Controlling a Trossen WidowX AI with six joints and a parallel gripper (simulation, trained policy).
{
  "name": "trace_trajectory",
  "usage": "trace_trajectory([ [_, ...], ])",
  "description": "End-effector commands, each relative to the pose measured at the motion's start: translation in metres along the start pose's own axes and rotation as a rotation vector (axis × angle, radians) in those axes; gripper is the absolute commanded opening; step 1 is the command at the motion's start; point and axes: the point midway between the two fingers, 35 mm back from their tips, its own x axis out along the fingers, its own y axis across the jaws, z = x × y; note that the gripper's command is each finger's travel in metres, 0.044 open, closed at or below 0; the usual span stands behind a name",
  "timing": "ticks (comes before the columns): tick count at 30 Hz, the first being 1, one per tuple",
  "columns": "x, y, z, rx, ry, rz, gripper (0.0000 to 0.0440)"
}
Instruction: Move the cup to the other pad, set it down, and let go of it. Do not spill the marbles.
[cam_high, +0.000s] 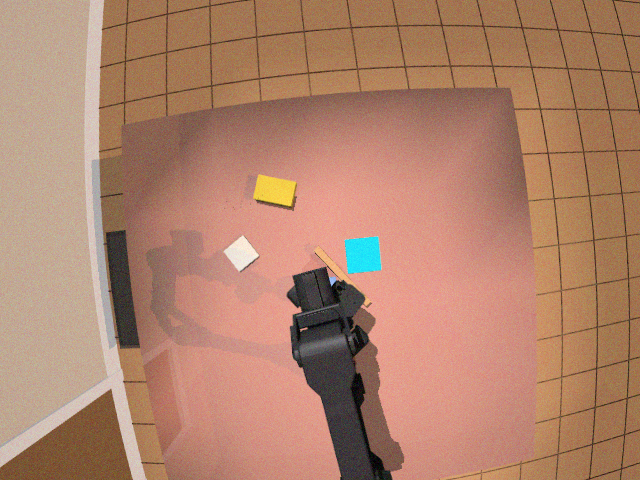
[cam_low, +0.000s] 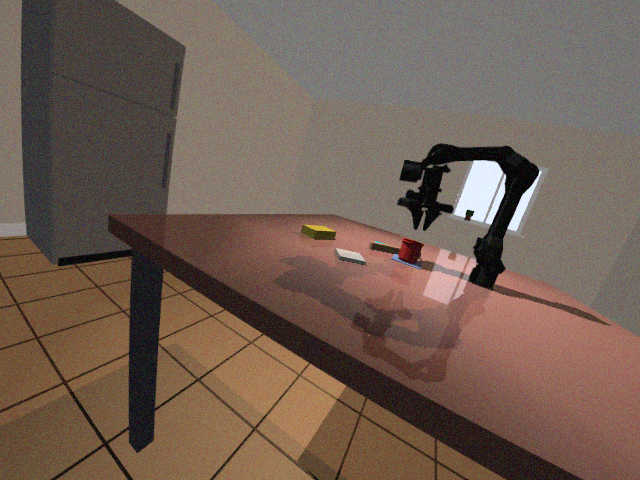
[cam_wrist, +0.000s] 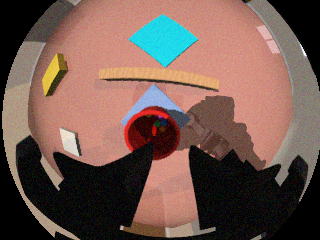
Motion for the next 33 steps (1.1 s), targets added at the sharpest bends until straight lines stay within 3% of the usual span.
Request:
trace_trajectory([
  [1,0.011,-0.001,-0.001,0.010,0.004,-0.025,0.0164],
  [28,0.090,-0.002,-0.008,-0.074,0.026,-0.101,0.0166],
  [33,0.101,-0.003,-0.008,-0.121,0.020,-0.098,0.0048],
])
